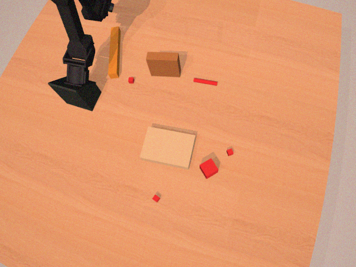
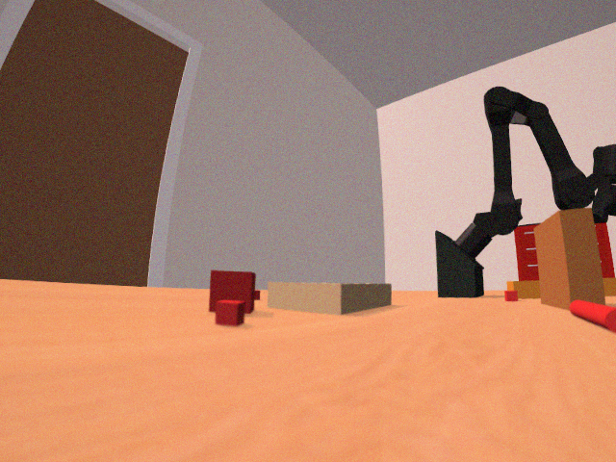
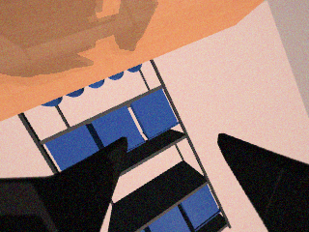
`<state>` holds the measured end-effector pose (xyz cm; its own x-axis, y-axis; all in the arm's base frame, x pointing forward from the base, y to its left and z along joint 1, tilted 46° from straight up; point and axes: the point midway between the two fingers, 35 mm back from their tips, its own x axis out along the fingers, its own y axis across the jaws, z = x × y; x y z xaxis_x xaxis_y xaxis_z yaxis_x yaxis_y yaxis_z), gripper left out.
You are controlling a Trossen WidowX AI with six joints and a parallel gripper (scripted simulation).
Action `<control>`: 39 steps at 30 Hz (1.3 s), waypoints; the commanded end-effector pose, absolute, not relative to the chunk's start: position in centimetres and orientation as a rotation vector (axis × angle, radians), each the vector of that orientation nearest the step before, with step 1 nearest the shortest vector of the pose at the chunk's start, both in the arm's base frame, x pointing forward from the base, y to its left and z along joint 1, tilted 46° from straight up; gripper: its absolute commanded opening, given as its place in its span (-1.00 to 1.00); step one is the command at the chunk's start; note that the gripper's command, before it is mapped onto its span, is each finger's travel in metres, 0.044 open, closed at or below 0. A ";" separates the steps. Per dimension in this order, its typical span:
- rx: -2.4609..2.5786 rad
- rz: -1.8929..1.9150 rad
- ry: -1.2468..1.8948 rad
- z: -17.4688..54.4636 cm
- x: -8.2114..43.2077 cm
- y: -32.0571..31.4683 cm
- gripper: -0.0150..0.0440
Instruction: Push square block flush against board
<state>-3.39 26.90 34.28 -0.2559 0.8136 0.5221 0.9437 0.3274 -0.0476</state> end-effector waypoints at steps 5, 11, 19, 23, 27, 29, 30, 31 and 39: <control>-1.559 -0.368 -2.136 34.2 -3.1 27.1 0.42; -1.651 -0.279 -2.088 33.8 -0.7 28.4 -0.11; -1.767 -0.093 -2.029 32.5 2.8 30.0 -0.49; -1.816 0.011 -1.985 31.7 4.6 30.5 -0.49; -1.852 0.120 -1.927 31.1 6.5 30.8 -0.49; -1.867 0.174 -1.894 30.8 7.4 30.9 -0.49; -1.873 0.196 -1.880 30.6 7.8 30.9 -0.49; -1.878 0.214 -1.868 30.5 8.1 30.9 -0.49; -1.953 0.367 -1.763 29.1 11.2 30.9 -0.49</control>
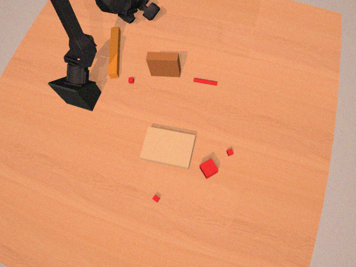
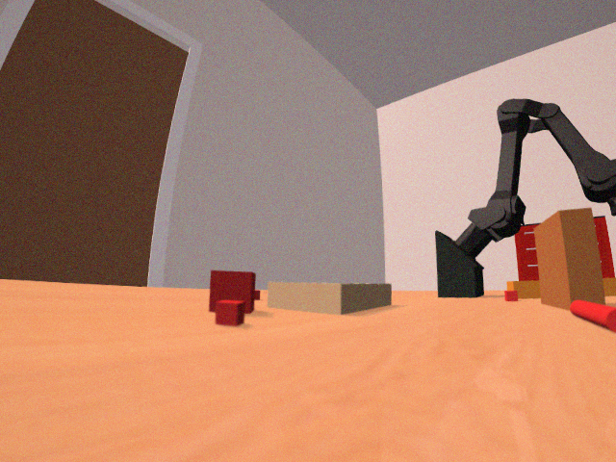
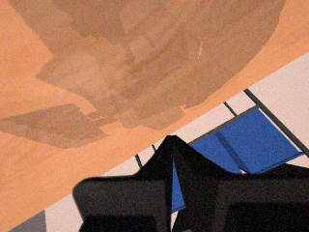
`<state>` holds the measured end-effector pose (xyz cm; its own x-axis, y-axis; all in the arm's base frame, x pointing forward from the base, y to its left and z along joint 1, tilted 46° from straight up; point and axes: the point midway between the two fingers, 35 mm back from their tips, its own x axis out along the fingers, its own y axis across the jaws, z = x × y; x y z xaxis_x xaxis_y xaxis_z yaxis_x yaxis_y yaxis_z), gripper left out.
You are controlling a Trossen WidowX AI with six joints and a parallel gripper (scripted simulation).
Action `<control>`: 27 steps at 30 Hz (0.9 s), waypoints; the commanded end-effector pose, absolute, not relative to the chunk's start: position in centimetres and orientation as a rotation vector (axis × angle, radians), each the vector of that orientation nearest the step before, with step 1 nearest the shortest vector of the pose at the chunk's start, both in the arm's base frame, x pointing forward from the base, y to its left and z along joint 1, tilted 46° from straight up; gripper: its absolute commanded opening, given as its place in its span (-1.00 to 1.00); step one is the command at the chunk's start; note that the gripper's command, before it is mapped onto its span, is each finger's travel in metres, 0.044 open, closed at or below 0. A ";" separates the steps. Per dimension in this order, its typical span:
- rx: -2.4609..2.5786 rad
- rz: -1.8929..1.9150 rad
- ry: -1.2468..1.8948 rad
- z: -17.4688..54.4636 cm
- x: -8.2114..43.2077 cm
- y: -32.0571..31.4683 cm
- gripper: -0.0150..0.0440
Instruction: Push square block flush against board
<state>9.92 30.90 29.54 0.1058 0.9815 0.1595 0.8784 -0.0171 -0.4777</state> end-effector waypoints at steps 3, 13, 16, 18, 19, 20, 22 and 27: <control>-1.983 0.437 -1.708 28.5 12.6 30.7 -0.49; -2.044 0.701 -1.478 25.9 17.3 29.5 -0.49; -2.050 0.782 -1.399 25.1 18.6 28.9 -0.49; -2.049 0.835 -1.344 24.6 19.4 28.5 -0.49; -2.048 0.861 -1.316 24.3 19.8 28.2 -0.49; -2.046 0.886 -1.287 24.1 20.2 28.0 -0.49; -2.040 0.935 -1.229 23.5 20.9 27.4 -0.49; -2.012 1.051 -1.078 22.3 22.6 25.8 -0.49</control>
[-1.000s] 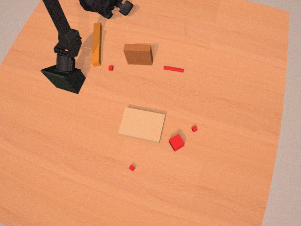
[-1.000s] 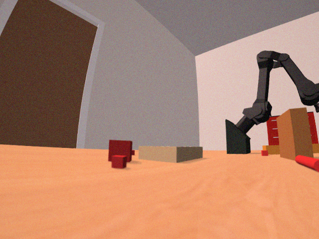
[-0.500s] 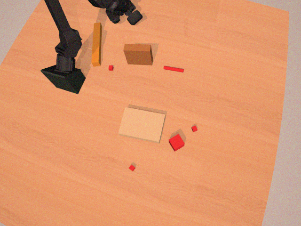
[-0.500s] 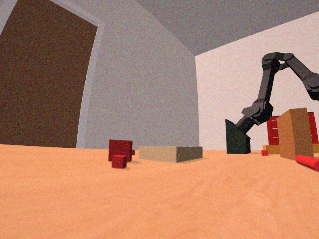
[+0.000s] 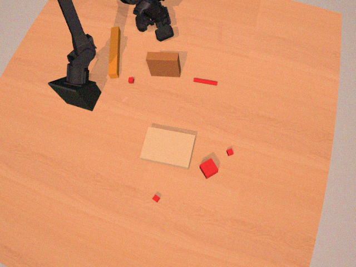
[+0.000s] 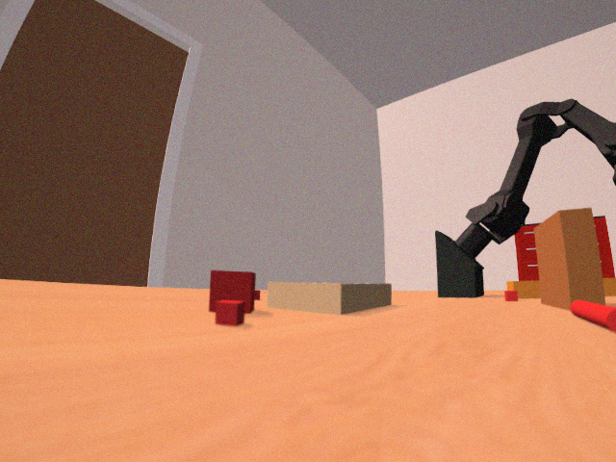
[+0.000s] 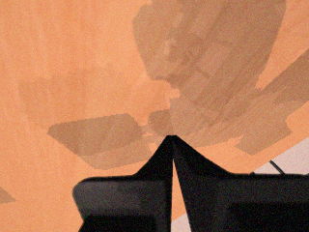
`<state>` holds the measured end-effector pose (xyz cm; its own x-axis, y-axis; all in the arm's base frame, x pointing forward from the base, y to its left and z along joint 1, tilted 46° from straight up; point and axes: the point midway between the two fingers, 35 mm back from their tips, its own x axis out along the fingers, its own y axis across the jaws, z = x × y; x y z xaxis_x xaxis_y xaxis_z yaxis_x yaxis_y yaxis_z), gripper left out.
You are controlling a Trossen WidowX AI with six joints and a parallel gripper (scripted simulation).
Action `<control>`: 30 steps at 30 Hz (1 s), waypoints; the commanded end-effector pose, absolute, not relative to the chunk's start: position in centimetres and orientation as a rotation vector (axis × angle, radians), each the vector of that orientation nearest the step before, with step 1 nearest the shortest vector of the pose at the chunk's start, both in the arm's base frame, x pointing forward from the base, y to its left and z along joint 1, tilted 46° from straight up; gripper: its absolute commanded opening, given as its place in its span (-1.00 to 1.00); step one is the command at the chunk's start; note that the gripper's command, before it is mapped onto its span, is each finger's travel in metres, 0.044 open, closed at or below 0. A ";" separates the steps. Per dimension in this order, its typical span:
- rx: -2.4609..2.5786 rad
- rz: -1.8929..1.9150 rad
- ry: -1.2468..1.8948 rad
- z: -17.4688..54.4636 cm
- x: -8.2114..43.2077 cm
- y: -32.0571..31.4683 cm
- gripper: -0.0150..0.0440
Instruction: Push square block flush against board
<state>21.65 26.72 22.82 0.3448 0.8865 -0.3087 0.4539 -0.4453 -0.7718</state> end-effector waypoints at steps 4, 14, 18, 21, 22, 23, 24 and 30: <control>-1.977 1.134 -0.954 21.4 23.7 24.5 -0.49; -1.843 1.302 -0.636 19.6 25.8 20.6 -0.49; -1.771 1.353 -0.510 19.1 26.3 18.9 -0.49; -1.712 1.385 -0.417 18.7 26.5 17.7 -0.49; -1.691 1.394 -0.387 18.6 26.6 17.3 -0.49; -1.670 1.403 -0.356 18.5 26.7 16.9 -0.49; -1.648 1.411 -0.326 18.4 26.7 16.5 -0.49; -1.506 1.441 -0.145 18.2 26.8 14.0 -0.49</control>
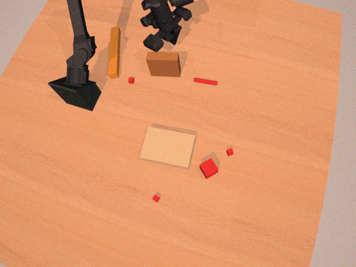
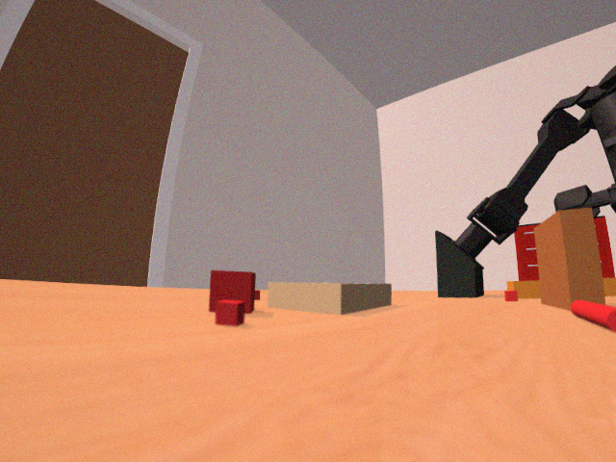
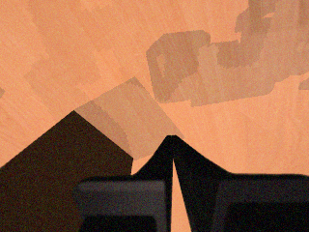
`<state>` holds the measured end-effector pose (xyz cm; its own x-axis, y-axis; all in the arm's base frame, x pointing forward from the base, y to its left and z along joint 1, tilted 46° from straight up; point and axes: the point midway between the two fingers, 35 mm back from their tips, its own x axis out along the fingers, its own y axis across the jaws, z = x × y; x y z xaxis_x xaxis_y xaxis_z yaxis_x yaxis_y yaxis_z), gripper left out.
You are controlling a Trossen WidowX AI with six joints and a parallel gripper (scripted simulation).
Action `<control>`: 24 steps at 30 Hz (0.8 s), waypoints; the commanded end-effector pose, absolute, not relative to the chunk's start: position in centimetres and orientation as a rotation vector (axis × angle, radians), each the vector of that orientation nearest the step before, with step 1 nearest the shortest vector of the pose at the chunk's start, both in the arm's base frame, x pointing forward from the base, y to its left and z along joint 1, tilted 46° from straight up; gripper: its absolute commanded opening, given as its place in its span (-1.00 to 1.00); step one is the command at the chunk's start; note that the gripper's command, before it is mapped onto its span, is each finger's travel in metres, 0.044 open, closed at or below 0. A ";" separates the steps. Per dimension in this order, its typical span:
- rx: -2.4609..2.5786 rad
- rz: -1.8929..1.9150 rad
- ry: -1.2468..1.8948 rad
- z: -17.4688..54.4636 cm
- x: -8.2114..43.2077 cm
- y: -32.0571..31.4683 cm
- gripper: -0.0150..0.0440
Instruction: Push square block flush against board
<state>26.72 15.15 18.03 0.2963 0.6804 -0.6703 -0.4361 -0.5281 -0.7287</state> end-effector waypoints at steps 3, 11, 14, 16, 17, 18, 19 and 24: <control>-1.430 1.446 -0.057 18.1 26.7 12.9 -0.49; -1.211 1.455 0.151 18.3 26.2 9.9 -0.49; -1.122 1.452 0.222 18.4 25.9 8.9 -0.49; -1.061 1.448 0.268 18.6 25.7 8.3 -0.49; -1.031 1.445 0.290 18.7 25.6 8.0 -0.49; -1.000 1.441 0.311 18.8 25.5 7.6 -0.49; -0.968 1.438 0.333 18.9 25.4 7.3 -0.49; -0.808 1.413 0.432 19.5 24.8 5.9 -0.49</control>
<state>25.02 6.69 18.91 0.1530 0.6800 -0.7171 -0.9450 -0.1117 -0.3075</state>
